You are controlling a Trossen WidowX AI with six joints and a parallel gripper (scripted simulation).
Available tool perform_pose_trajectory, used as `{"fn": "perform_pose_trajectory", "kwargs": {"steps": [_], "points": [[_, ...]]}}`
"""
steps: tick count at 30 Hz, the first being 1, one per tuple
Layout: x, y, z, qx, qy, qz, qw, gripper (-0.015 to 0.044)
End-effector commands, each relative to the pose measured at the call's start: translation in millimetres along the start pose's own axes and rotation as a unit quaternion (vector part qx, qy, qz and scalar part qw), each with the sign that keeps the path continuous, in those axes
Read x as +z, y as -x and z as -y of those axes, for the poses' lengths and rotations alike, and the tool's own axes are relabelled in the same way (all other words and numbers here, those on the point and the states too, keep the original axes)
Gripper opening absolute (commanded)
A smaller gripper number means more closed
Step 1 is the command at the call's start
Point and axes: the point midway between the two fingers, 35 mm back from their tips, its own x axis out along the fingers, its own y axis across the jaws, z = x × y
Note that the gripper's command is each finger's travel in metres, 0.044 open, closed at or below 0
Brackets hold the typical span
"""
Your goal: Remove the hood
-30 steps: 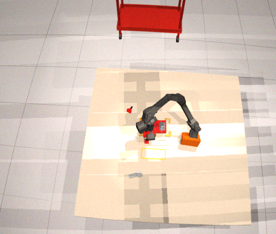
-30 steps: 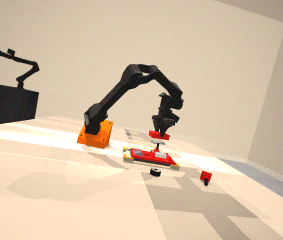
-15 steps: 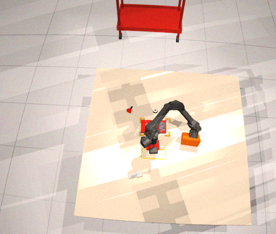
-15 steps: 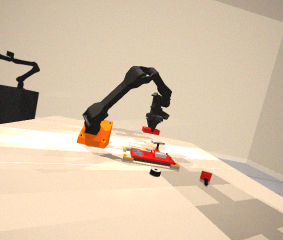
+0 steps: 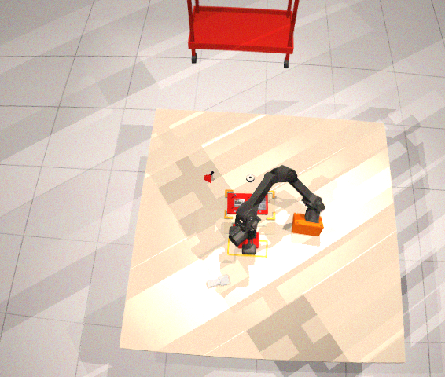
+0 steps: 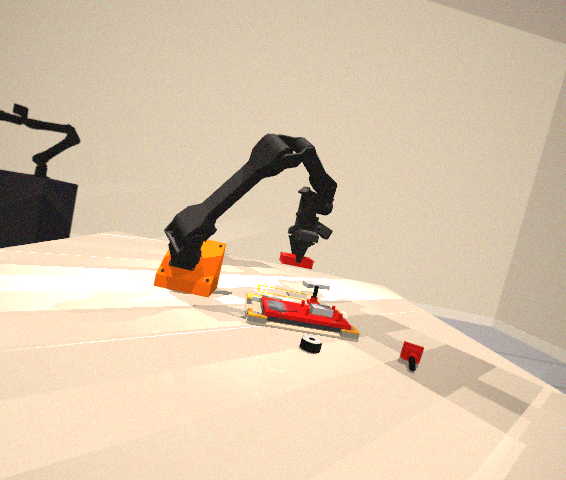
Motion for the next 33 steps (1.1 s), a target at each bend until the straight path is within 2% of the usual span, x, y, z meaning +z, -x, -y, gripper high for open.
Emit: {"fn": "perform_pose_trajectory", "kwargs": {"steps": [1, 33], "points": [[-1, -4, -1, -0.001, -0.002, -0.001, 1.0, 0.0], [1, -32, -1, -0.001, -0.002, -0.001, 1.0, 0.0]]}}
